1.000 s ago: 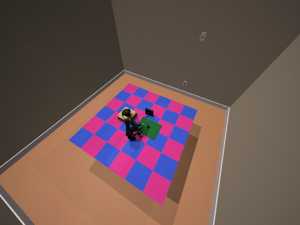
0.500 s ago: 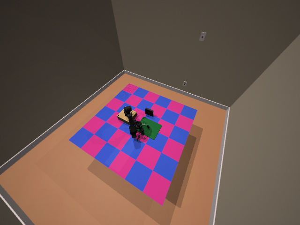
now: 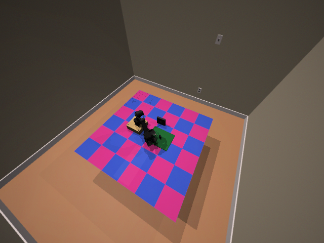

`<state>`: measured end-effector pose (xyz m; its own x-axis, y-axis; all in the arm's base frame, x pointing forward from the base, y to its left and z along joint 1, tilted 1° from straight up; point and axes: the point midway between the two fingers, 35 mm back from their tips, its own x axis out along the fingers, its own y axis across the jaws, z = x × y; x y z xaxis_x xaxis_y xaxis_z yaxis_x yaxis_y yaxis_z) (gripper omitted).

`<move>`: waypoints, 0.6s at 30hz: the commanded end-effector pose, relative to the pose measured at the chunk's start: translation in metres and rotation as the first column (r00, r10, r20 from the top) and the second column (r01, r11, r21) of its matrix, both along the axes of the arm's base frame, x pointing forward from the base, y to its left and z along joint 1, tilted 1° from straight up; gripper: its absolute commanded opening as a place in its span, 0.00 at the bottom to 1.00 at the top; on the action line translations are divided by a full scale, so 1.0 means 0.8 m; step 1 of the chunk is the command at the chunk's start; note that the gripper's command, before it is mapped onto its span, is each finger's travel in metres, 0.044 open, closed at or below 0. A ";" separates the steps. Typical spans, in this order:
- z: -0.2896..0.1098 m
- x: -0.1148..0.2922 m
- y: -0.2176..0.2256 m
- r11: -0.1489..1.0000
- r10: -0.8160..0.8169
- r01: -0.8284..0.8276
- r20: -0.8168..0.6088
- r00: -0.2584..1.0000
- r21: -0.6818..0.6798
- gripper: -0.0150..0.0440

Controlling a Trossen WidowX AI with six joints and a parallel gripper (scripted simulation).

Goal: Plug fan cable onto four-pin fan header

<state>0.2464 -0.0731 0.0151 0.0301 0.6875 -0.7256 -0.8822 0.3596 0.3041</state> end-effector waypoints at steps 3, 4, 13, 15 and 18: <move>0.003 0.004 -0.003 0.988 -0.006 -0.003 -0.059 0.998 -0.152 0.60; 0.003 0.005 -0.004 0.984 -0.011 -0.002 -0.067 0.998 -0.176 0.60; 0.011 0.017 -0.010 0.920 -0.079 0.032 -0.104 0.991 -0.391 0.60; 0.014 0.020 -0.012 0.898 -0.101 0.047 -0.102 0.990 -0.437 0.60; 0.019 0.026 -0.015 0.862 -0.137 0.073 -0.091 0.986 -0.502 0.60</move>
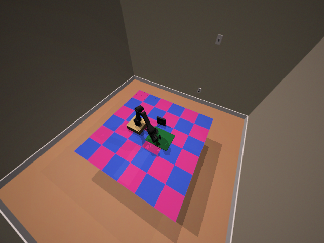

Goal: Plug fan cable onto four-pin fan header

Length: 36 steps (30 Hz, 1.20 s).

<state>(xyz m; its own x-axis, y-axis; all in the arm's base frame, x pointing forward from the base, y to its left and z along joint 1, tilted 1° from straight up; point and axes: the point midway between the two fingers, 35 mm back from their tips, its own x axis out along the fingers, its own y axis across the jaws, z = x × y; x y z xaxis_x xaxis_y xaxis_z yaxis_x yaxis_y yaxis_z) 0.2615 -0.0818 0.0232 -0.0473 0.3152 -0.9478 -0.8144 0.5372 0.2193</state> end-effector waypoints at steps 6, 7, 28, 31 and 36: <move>0.021 0.019 -0.008 0.970 -0.093 0.101 0.046 0.995 -0.220 0.60; 0.024 0.021 -0.009 0.964 -0.103 0.113 0.054 0.993 -0.239 0.60; 0.088 0.071 0.026 0.576 -0.793 0.772 0.048 0.608 -0.269 1.00; 0.107 0.081 0.039 0.364 -0.921 0.891 0.040 0.388 -0.271 1.00; 0.139 0.093 0.062 -0.010 -1.000 0.962 0.030 -0.002 -0.273 1.00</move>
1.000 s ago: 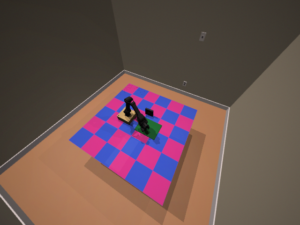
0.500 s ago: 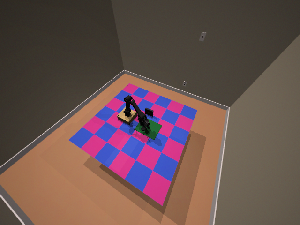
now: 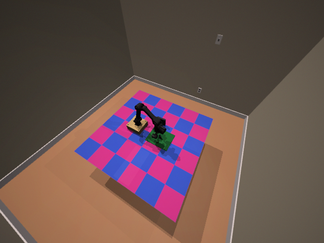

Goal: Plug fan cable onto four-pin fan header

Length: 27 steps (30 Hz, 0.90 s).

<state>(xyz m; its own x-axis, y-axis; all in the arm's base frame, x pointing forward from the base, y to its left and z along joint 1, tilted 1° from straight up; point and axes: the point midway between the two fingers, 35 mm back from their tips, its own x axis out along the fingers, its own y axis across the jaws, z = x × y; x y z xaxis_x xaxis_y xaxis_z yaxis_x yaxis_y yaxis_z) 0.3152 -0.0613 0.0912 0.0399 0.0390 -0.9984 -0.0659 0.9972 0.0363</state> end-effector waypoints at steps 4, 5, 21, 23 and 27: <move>0.058 0.028 0.039 0.733 -0.680 0.680 -0.018 0.733 0.004 1.00; 0.058 0.028 0.039 0.733 -0.680 0.680 -0.018 0.733 0.004 1.00; 0.055 0.028 0.039 0.733 -0.680 0.680 -0.018 0.733 0.004 1.00; 0.039 0.031 0.039 0.733 -0.680 0.680 -0.018 0.733 0.004 1.00; -0.019 0.036 0.040 0.733 -0.680 0.680 -0.018 0.733 0.004 1.00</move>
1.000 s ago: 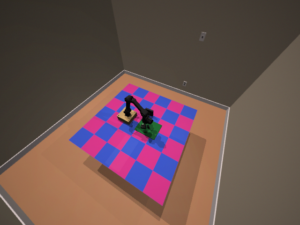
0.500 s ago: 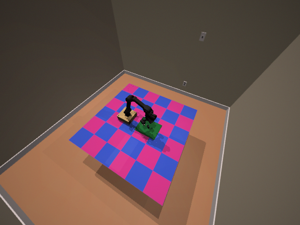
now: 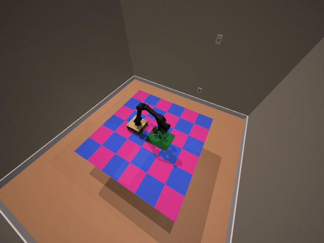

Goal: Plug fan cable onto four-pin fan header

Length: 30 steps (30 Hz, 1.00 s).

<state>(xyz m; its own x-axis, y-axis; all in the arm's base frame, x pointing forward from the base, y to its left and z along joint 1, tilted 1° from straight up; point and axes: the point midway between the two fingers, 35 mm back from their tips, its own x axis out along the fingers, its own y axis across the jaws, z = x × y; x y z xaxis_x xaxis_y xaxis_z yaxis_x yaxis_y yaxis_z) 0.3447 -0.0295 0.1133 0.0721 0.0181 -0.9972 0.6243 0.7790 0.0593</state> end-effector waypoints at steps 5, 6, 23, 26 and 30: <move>-0.095 -0.004 0.002 1.000 -0.006 0.006 -0.028 1.000 -0.001 1.00; -0.095 -0.004 0.002 1.000 -0.006 0.006 -0.028 1.000 -0.001 1.00; -0.120 -0.002 0.002 1.000 -0.006 0.006 -0.028 1.000 -0.001 1.00; -0.126 -0.001 0.002 1.000 -0.006 0.006 -0.028 1.000 -0.001 1.00; -0.134 -0.001 0.002 1.000 -0.006 0.006 -0.028 1.000 -0.001 1.00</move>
<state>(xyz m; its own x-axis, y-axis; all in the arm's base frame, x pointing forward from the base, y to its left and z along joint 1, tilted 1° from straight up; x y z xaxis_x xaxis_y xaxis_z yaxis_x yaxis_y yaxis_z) 0.3440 -0.0273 0.0132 0.0492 0.0204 -0.9986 0.6269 0.7777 0.0468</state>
